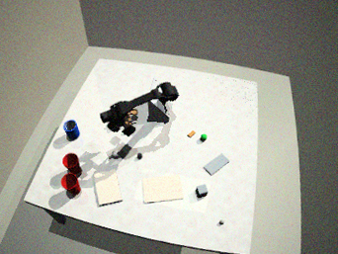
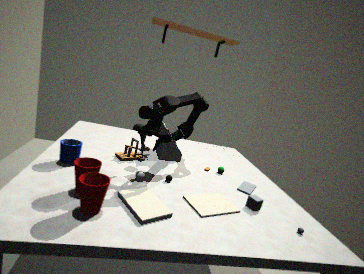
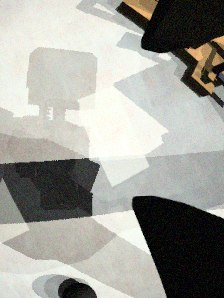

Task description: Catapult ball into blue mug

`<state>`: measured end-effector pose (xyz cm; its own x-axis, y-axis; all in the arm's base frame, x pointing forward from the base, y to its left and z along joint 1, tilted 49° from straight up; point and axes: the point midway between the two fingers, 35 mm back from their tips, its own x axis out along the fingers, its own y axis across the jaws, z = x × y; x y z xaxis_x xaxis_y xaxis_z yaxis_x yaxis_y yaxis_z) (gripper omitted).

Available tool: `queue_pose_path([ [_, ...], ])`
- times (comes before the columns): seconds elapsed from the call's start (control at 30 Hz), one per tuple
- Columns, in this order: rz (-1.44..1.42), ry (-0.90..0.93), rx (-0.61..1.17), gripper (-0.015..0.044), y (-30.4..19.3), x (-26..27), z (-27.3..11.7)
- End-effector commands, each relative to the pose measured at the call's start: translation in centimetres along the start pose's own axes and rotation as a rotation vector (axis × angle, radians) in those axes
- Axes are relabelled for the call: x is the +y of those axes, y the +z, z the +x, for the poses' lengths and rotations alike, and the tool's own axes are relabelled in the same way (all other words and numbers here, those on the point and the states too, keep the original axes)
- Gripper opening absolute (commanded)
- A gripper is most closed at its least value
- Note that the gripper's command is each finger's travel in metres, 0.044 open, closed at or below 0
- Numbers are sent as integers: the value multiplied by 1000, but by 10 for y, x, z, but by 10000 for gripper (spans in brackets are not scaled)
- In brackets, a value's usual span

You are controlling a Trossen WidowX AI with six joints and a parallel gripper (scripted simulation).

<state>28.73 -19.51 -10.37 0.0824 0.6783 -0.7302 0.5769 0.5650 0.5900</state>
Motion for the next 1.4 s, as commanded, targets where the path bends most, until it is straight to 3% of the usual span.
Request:
queue_pose_path([
  [0.0,-109,1,7,300,3,32,9],
  [0.43,-480,97,4,300,0,145,48],
  [1.37,-485,100,4,300,3,150,90],
])
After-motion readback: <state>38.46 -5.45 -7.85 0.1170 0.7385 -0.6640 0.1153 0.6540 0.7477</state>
